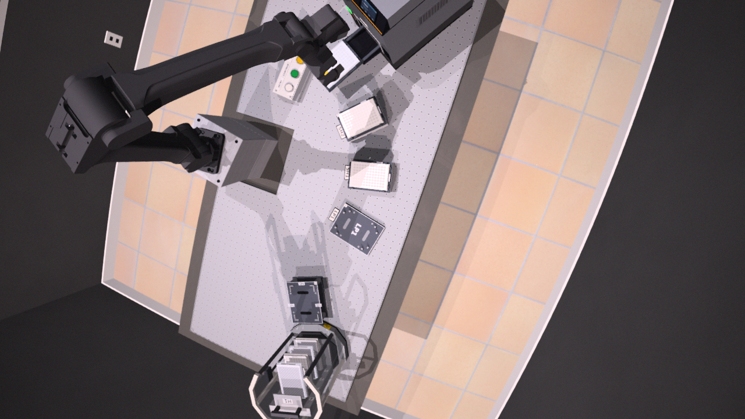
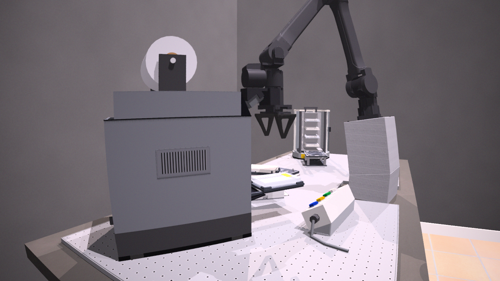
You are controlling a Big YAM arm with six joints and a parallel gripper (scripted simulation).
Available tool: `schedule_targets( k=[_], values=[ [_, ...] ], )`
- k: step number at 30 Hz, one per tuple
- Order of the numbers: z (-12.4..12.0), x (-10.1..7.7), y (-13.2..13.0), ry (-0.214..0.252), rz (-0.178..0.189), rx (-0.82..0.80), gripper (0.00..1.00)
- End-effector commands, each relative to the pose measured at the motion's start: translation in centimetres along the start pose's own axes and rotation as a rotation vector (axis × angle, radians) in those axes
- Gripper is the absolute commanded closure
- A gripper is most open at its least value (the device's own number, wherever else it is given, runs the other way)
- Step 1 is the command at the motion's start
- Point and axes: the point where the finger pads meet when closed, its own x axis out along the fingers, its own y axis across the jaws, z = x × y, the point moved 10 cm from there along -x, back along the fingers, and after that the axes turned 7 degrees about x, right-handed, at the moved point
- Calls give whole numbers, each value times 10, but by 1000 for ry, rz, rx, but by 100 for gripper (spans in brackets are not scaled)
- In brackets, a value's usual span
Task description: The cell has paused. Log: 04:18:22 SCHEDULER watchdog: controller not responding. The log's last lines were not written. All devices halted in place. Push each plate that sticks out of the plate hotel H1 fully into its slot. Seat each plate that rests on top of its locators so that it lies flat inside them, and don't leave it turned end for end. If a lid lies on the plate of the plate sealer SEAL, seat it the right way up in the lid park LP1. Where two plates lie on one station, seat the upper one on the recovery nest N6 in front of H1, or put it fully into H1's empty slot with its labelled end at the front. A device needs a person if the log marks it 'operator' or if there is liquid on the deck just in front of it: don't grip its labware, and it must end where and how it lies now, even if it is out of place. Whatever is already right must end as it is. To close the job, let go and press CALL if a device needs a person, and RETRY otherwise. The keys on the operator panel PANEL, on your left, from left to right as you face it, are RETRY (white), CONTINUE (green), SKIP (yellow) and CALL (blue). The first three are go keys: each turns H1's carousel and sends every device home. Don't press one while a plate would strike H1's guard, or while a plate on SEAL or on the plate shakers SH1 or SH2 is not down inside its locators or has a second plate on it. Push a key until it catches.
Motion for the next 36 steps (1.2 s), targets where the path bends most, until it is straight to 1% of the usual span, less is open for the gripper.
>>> schedule_targets(
  k=[1, 3, 5, 6, 8, 9, 13, 15, 16, 17, 18, 23, 36],
  values=[
    [23, -12, 15, -38, -2, 21, 0],
    [24, -12, 22, -37, -2, 21, 0],
    [24, -12, 22, -37, -2, 21, 0],
    [27, -27, 23, -77, 3, 27, 0],
    [26, -15, 32, -44, -1, 22, 0],
    [26, -12, 36, -40, -1, 22, 0],
    [28, -12, 48, -37, -1, 21, 0],
    [30, -26, 46, -74, 5, 21, 0],
    [31, -28, 46, -78, 6, 22, 0],
    [32, -24, 38, -70, 3, 41, 0],
    [32, -21, 36, -64, 2, 46, 0],
    [31, -22, 40, -65, 4, 35, 0],
    [31, -22, 40, -65, 4, 33, 0]
  ],
)
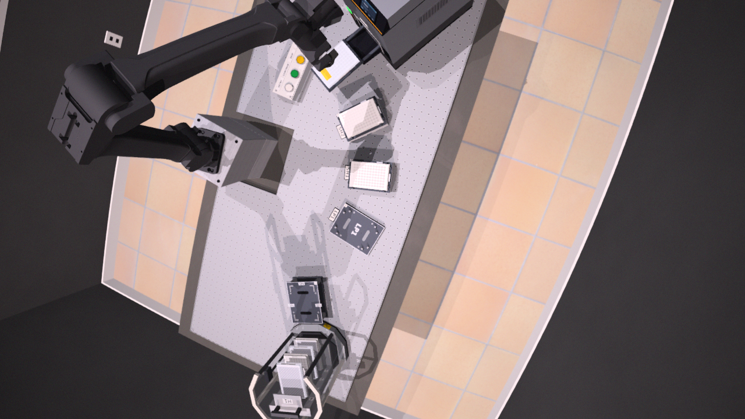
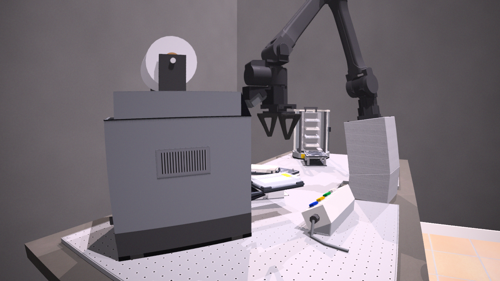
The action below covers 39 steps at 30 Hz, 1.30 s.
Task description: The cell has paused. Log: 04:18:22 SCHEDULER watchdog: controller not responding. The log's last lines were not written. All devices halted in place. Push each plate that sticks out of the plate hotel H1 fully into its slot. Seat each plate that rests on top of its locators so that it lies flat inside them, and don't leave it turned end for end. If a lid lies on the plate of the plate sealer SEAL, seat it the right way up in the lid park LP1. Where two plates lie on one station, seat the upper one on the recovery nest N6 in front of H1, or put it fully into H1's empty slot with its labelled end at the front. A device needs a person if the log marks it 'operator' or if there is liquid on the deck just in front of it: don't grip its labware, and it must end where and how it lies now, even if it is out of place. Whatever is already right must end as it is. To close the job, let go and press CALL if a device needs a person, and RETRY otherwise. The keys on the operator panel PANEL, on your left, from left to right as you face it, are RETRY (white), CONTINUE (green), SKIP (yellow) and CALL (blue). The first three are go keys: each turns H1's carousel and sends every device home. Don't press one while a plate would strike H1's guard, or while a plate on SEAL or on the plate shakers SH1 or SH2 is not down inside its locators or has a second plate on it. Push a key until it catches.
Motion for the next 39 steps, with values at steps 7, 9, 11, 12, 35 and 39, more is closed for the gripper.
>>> schedule_targets(
  k=[7, 9, 11, 12, 35, 39],
  values=[
    [23, -20, -1, -59, 6, 23, 0],
    [23, -20, -1, -59, 6, 23, 0],
    [23, -20, -1, -59, 6, 23, 0],
    [23, -20, -1, -59, 6, 23, 0],
    [8, 32, -4, -12, -2, 6, 0],
    [5, 44, -5, -5, -3, 5, 0]
  ],
)
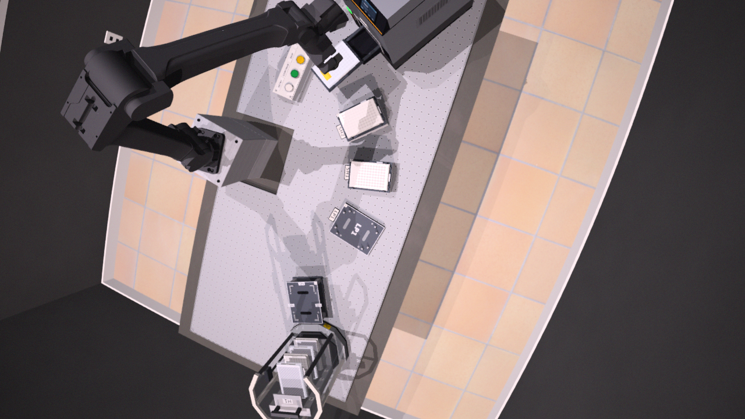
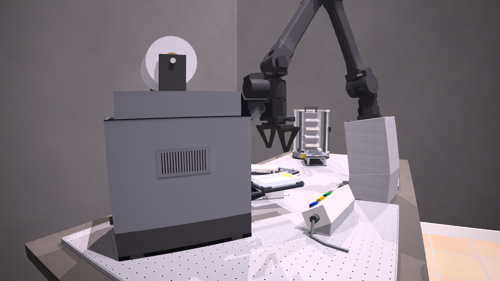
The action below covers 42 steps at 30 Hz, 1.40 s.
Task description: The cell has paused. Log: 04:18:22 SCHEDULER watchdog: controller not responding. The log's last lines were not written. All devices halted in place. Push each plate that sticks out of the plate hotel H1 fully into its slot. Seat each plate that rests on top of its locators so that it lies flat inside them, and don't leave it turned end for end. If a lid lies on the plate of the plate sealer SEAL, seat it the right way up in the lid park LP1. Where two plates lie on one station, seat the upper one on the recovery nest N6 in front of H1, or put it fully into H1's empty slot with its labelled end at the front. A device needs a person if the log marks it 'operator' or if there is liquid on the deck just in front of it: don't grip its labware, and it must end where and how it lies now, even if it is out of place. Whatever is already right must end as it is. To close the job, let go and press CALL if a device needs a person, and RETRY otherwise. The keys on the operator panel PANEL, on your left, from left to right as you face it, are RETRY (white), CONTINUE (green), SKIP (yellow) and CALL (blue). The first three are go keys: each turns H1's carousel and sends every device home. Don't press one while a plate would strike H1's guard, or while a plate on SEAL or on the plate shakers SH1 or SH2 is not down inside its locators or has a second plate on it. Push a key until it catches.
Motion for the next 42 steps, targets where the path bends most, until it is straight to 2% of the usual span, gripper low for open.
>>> schedule_targets(
  k=[1, 8, 9, 10, 11, 13, 16, 17, 18, 20, 24, 26, 30, 32, 33, 36, 42],
  values=[
    [2, 13, -5, -11, -2, -1, 0],
    [2, 48, -5, -10, -1, -1, 0],
    [2, 48, -5, -10, -1, -1, 0],
    [12, 35, 0, -38, 4, 1, 0],
    [8, 31, -5, -50, 4, 0, 0],
    [21, 25, -4, -79, 8, 4, 0],
    [21, 25, -4, -71, 7, 3, 0],
    [20, 27, -4, -64, 6, 3, 0],
    [16, 42, -3, -40, 3, 1, 0],
    [15, 46, -5, -37, 3, 3, 0],
    [14, 51, -4, -37, 3, 1, 0],
    [19, 45, -4, -60, 6, 4, 0],
    [19, 58, -4, -45, 4, 4, 0],
    [19, 58, -4, -45, 4, 4, 0],
    [23, 50, -2, -69, 7, 3, 0],
    [20, 63, -3, -46, 4, 2, 0],
    [21, 70, -4, -50, 5, 3, 0]
  ],
)
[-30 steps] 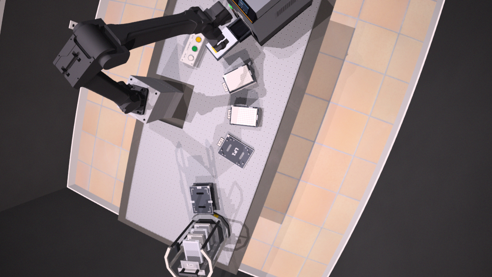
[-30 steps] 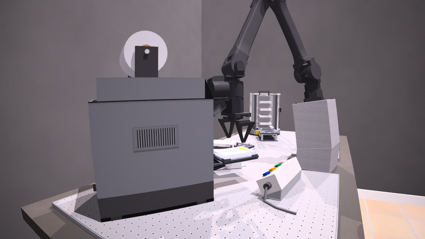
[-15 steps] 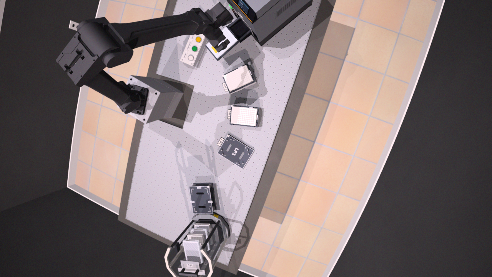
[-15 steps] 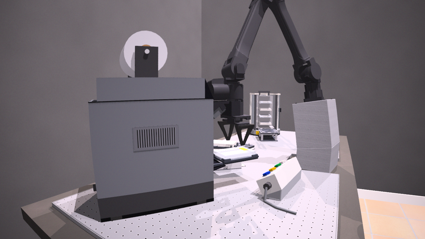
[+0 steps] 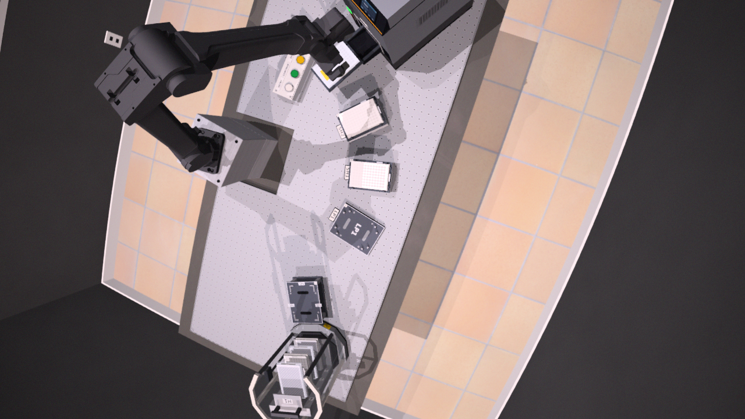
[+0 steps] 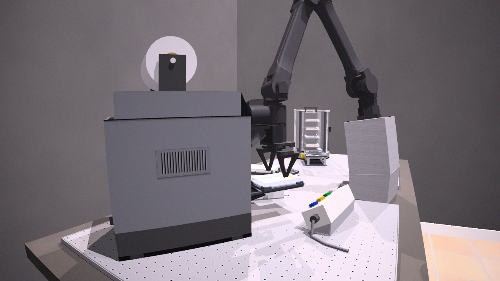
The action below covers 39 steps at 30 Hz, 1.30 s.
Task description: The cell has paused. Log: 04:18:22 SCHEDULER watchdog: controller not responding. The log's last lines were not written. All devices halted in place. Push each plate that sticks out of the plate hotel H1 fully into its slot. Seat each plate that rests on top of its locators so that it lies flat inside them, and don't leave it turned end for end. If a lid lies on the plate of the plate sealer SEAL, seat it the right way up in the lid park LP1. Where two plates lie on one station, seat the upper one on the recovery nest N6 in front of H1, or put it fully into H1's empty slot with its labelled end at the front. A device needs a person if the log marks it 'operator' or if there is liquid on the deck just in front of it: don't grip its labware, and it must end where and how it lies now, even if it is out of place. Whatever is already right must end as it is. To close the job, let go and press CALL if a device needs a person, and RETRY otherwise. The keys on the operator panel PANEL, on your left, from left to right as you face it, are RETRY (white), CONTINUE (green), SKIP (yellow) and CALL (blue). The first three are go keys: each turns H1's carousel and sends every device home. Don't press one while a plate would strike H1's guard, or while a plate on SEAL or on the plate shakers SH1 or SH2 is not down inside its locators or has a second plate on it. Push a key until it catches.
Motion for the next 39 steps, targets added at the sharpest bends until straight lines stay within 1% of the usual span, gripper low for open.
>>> schedule_targets(
  k=[1, 2, 4, 7, 8, 10, 16, 18, 20, 22, 24, 25, 27, 35, 39],
  values=[
    [22, -6, -4, -55, 6, 6, 0],
    [22, -5, -4, -55, 6, 7, 0],
    [20, 4, -4, -41, 4, 7, 0],
    [20, 6, -4, -41, 4, 7, 0],
    [26, -8, -3, -76, 9, 8, 0],
    [20, 10, -2, -41, 5, 3, 0],
    [17, 19, -3, -36, 4, 4, 0],
    [26, 2, -4, -78, 9, 10, 0],
    [27, 2, -4, -77, 9, 10, 0],
    [21, 8, -4, -55, 6, 7, 0],
    [21, 8, -4, -55, 6, 7, 0],
    [13, 13, 0, -33, 4, 3, 0],
    [13, 13, 0, -33, 4, 3, 0],
    [13, 13, 0, -33, 4, 3, 16],
    [13, 13, 0, -33, 4, 3, 16]
  ],
)
